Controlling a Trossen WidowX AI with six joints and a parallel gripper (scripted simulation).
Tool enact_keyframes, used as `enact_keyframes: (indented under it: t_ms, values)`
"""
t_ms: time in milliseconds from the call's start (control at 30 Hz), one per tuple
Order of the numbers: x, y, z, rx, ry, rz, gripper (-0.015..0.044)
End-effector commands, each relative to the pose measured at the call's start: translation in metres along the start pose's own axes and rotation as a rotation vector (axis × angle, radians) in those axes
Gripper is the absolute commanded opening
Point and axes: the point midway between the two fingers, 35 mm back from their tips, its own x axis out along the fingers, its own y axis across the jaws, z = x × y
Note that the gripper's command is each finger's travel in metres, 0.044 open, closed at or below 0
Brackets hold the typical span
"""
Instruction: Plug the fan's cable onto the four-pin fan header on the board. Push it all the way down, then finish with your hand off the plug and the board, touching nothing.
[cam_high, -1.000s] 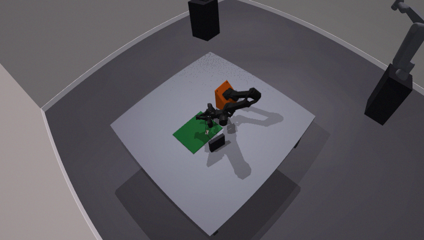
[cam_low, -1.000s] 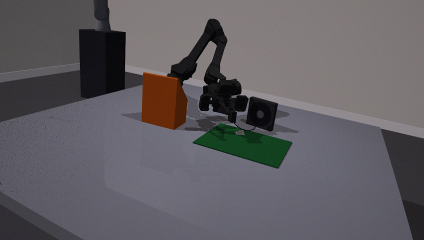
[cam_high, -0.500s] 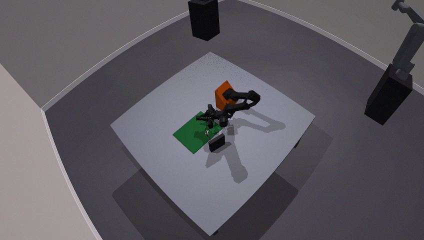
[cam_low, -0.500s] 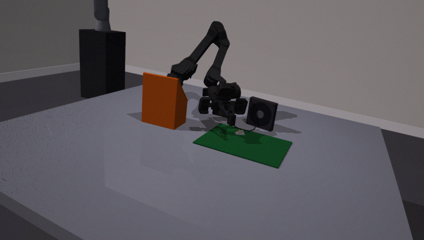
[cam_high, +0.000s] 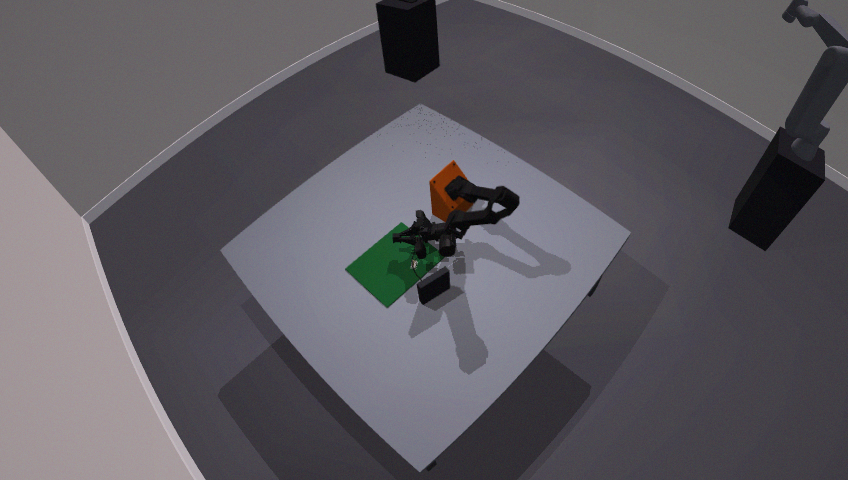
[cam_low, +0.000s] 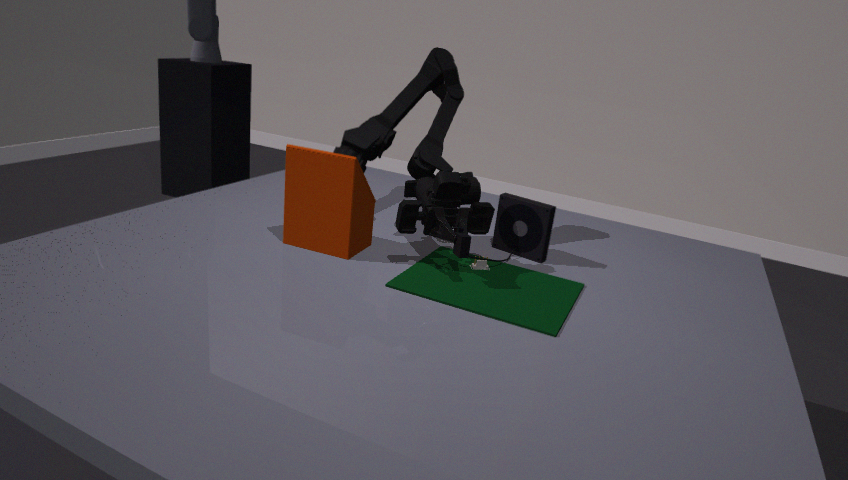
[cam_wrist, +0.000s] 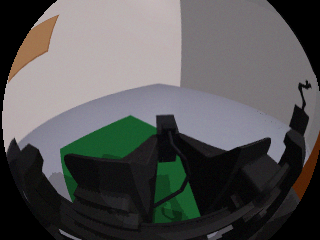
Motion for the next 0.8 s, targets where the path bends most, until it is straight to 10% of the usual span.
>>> enact_keyframes:
  t_ms: [0, 767]
  values:
    - [0.002, 0.0, -0.004, 0.002, -0.004, -0.004, 0.0]
    - [0.005, 0.0, -0.021, 0.001, -0.003, -0.005, 0.0]
